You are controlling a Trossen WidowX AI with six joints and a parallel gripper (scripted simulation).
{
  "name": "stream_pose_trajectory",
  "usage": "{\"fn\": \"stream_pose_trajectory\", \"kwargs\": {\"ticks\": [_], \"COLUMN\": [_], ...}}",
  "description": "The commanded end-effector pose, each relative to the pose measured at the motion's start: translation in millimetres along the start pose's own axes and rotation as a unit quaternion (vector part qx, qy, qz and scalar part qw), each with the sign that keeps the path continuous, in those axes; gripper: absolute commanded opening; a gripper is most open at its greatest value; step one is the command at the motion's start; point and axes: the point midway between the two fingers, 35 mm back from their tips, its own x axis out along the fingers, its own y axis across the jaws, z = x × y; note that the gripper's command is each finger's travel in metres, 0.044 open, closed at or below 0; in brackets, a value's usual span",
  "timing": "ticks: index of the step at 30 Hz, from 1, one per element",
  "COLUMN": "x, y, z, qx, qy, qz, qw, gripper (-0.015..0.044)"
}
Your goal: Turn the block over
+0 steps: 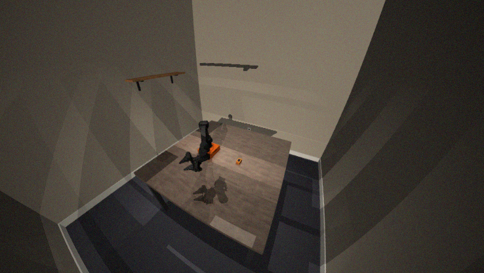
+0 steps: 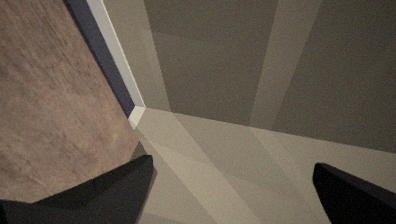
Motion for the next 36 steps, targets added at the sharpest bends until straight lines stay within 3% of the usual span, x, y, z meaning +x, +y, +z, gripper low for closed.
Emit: {"fn": "stream_pose_trajectory", "kwargs": {"ticks": [1,7,14,21,30,36], "x": [-0.9,-48.0,-147.9,-260.6,-369.3,-439.7], "y": [0.4,19.0,65.7,120.3,167.6,193.7], "z": [0.9,39.9,84.6,84.0,34.0,-36.2], "qx": [0.000,-0.007,-0.024,-0.060,-0.120,-0.185], "qy": [-0.002,-0.105,-0.259,-0.349,-0.358,-0.287], "qz": [0.001,0.041,0.154,0.305,0.458,0.572], "qw": [1.000,0.994,0.953,0.884,0.805,0.746], "gripper": [0.0426,0.0440,0.0440,0.0440,0.0440,0.0440]}}
